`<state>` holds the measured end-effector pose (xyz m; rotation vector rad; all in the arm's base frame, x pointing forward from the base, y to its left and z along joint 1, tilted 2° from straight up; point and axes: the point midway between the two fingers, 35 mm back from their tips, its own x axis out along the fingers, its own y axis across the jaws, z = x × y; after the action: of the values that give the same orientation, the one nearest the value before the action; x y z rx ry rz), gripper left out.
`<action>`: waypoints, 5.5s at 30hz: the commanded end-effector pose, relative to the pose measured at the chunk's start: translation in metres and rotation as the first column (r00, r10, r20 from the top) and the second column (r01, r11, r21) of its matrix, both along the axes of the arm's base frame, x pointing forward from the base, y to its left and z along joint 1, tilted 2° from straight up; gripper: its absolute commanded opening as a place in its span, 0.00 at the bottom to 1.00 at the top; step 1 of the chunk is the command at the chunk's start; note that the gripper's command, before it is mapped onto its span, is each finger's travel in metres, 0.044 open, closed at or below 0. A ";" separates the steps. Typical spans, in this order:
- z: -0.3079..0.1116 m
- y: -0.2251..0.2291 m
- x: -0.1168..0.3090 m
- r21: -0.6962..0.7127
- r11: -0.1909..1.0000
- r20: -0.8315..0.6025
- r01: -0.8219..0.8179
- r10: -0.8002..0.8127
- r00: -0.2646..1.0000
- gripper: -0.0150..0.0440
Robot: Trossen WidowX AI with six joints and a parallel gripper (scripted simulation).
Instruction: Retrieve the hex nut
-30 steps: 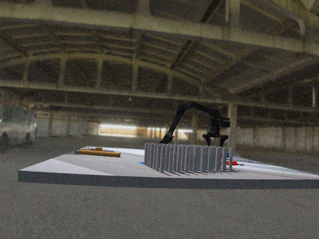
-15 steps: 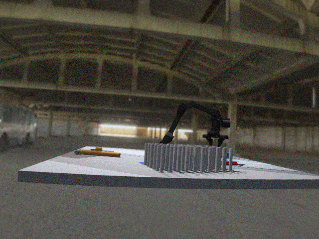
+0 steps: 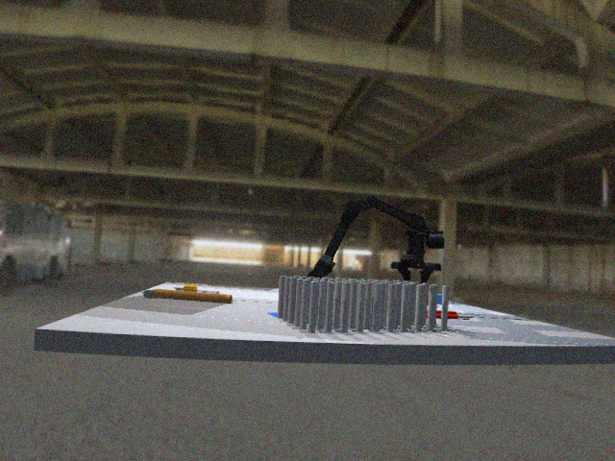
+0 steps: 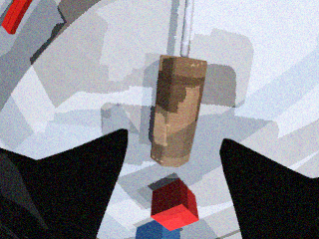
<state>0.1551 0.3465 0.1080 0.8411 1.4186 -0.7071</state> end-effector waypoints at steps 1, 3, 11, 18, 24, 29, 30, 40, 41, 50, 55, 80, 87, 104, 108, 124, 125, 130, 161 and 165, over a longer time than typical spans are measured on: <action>-0.012 -0.001 0.001 -0.014 1.000 -0.003 0.006 -0.006 1.000 0.73; -0.015 0.000 0.001 -0.014 1.000 -0.003 0.006 -0.006 1.000 0.73; -0.028 0.000 0.001 -0.014 1.000 -0.003 0.006 -0.006 1.000 0.73; -0.040 0.001 0.002 -0.014 1.000 -0.003 0.006 -0.006 1.000 0.73; -0.049 0.001 0.002 -0.014 1.000 -0.003 0.006 -0.006 1.000 0.73; -0.058 0.000 0.002 -0.014 1.000 -0.003 0.006 -0.006 1.000 0.73; -0.059 0.000 0.002 -0.014 1.000 -0.003 0.006 -0.006 1.000 0.73; -0.062 0.000 0.002 -0.014 1.000 -0.003 0.006 -0.006 1.000 0.54; -0.062 0.000 0.002 -0.014 1.000 -0.003 0.006 -0.006 1.000 0.53; -0.046 0.001 0.002 -0.013 1.000 -0.003 0.005 -0.005 1.000 0.29; -0.014 0.000 0.000 -0.010 1.000 -0.004 0.003 -0.003 1.000 0.25; -0.011 -0.038 0.014 -0.012 1.000 -0.003 0.000 0.000 1.000 0.25; -0.022 -0.035 0.015 -0.013 1.000 -0.002 0.001 -0.001 1.000 0.25; -0.050 -0.031 0.016 -0.007 1.000 0.001 0.004 -0.004 1.000 0.25; -0.056 -0.030 0.016 -0.005 1.000 0.003 0.004 -0.004 1.000 0.25; -0.068 -0.029 0.015 0.009 1.000 0.011 0.001 -0.001 1.000 0.25; -0.068 -0.029 0.015 0.009 1.000 0.011 0.001 -0.001 1.000 0.25; -0.068 -0.029 0.015 0.009 1.000 0.011 0.001 -0.001 1.000 0.25; -0.068 -0.029 0.015 0.009 1.000 0.011 0.001 -0.001 1.000 0.25; -0.068 -0.029 0.015 0.009 1.000 0.011 0.001 -0.001 1.000 0.25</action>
<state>0.1705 0.3168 0.0441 0.8518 1.4125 -0.6945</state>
